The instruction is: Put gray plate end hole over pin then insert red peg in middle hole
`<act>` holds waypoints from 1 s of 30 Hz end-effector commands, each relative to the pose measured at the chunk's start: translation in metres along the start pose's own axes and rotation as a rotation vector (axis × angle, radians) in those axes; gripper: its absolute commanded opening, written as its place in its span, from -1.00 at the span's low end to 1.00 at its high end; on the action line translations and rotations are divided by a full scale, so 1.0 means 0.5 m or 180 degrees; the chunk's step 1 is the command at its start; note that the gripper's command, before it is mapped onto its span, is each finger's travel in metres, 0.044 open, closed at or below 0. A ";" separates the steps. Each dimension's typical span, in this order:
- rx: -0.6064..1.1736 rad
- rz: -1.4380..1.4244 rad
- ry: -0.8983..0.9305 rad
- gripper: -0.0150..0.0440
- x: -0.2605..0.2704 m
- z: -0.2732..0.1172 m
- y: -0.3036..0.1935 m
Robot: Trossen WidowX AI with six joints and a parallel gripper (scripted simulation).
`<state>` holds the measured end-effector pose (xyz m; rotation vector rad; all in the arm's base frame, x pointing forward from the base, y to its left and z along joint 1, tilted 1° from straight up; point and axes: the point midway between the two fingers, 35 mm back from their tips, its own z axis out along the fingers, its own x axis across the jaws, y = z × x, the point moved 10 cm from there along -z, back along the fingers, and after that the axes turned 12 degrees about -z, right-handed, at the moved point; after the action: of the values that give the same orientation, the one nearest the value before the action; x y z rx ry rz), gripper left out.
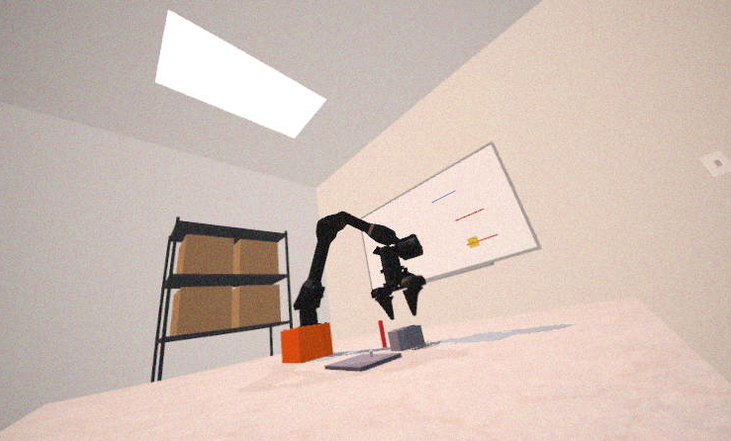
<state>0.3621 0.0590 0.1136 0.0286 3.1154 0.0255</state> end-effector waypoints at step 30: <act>-0.0006 0.0021 0.0044 1.00 0.004 0.107 0.003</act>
<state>0.3622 0.0608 0.0662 0.0281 3.1272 0.0225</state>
